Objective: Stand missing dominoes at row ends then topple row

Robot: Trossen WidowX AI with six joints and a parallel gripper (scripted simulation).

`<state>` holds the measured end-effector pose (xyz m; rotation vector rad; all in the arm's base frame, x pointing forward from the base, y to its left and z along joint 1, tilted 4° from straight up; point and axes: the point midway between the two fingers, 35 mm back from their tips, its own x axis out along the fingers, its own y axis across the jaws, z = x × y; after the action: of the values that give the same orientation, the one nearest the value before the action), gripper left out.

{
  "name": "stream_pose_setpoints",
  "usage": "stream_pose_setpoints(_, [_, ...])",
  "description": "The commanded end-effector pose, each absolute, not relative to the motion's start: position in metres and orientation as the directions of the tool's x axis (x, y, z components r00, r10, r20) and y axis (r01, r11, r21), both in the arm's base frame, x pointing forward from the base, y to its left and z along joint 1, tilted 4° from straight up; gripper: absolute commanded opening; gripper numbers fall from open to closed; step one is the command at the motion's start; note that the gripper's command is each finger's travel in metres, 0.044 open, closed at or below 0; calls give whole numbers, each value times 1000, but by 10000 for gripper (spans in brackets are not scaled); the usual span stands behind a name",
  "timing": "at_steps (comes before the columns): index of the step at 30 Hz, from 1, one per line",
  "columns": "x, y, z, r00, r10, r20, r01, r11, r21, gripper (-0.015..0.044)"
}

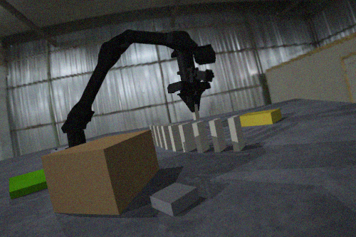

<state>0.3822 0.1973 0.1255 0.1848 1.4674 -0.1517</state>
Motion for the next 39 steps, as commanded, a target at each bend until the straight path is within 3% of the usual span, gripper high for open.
stream_pose_setpoints(1, [379, 198, 173, 122, 24, -992, 214, 976, 50, 107])
stream_pose_setpoints(10, [370, 185, 205, 126, 25, -992, 238, 970, 54, 107])
stream_pose_setpoints(23, [296, 39, 212, 101, 5, -995, 660, 748, 71, 107])
stream_pose_setpoints(39, [306, 39, 169, 101, 5, -995, 664, 744, 72, 107])
